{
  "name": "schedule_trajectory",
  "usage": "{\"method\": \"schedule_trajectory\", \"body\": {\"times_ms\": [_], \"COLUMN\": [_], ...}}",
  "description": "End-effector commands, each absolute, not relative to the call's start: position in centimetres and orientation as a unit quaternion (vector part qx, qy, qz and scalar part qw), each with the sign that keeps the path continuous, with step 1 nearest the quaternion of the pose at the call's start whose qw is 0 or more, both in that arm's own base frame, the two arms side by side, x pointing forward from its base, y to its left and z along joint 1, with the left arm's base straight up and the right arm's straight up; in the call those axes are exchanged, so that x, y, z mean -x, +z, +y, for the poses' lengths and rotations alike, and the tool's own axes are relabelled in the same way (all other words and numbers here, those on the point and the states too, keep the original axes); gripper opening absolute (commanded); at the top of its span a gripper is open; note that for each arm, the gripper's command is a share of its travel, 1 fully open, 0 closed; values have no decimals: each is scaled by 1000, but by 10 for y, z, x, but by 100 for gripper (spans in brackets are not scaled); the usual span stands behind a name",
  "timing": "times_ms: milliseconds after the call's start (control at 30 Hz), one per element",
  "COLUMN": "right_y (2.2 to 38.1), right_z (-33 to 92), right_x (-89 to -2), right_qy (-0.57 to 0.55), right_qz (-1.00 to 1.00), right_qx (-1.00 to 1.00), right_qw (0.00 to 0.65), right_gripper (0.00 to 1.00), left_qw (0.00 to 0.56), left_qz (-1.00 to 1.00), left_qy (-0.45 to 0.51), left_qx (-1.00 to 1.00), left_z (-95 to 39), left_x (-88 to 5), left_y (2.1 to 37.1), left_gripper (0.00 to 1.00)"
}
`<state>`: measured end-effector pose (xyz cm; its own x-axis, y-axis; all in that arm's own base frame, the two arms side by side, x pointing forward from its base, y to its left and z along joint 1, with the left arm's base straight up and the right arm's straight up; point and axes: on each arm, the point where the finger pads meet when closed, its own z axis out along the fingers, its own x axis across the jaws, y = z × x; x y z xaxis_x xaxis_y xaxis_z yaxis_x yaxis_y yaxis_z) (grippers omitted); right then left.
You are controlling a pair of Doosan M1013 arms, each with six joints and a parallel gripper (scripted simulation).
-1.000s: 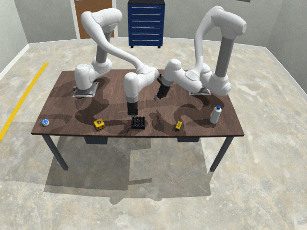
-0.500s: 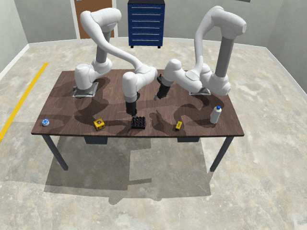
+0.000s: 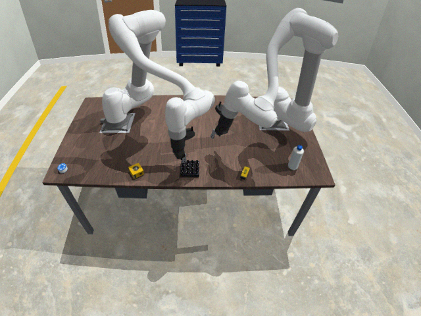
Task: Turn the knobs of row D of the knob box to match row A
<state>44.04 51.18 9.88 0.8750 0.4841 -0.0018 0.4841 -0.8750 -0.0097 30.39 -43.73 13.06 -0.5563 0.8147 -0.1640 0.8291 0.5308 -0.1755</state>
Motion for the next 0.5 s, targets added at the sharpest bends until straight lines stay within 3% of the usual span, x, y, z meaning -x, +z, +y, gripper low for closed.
{"method": "schedule_trajectory", "body": {"times_ms": [0, 467], "right_y": [101, 106], "right_z": [512, 507], "right_x": [-443, -454], "right_qy": [0, 0], "right_qz": [-192, 19], "right_qx": [981, 1000], "right_qw": [1, 1], "right_gripper": [46, 46], "left_qw": [32, 32], "left_qz": [874, 874], "left_qy": [-117, -117], "left_qx": [-470, -470], "left_z": [-438, -438], "left_x": [-304, -304], "left_y": [131, 131], "left_gripper": [100, 100]}}
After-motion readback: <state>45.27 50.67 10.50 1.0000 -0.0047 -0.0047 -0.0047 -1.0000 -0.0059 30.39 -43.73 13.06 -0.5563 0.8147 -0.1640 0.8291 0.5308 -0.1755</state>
